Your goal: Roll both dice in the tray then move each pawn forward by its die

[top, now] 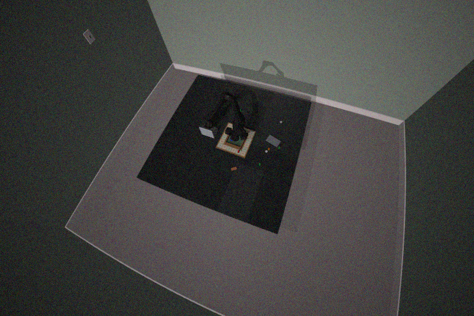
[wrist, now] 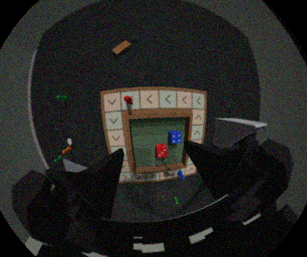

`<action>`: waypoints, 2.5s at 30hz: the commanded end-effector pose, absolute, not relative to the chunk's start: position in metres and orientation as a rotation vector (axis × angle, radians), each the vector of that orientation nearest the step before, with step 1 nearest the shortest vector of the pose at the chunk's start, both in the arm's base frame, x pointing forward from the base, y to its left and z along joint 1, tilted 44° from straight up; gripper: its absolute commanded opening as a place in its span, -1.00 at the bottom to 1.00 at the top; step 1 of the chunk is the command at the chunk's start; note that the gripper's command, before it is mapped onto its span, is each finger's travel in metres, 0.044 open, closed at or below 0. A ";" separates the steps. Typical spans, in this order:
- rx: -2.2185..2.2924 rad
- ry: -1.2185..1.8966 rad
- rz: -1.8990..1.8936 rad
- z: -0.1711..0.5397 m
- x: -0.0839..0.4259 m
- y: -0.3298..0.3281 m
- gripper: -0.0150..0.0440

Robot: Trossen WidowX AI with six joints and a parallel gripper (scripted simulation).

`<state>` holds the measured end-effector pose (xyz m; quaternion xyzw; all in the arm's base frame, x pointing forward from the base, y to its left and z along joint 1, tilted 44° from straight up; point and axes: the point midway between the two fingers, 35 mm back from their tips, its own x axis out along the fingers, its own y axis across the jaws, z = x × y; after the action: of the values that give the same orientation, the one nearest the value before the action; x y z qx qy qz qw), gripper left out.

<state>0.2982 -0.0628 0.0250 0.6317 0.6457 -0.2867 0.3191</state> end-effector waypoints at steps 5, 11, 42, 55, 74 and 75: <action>1.277 1.707 -0.213 0.002 0.318 -0.077 0.29; 0.892 1.608 0.268 -0.027 0.333 -0.091 0.19; 0.598 1.471 0.589 -0.061 0.342 -0.088 0.19; 0.598 1.471 0.589 -0.076 0.343 -0.074 0.19; 0.599 1.470 0.590 -0.089 0.343 -0.060 -0.26; 0.599 1.470 0.590 -0.089 0.343 -0.060 -0.35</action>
<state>0.3428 -0.0615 -0.0883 0.2615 0.6508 0.2612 0.6632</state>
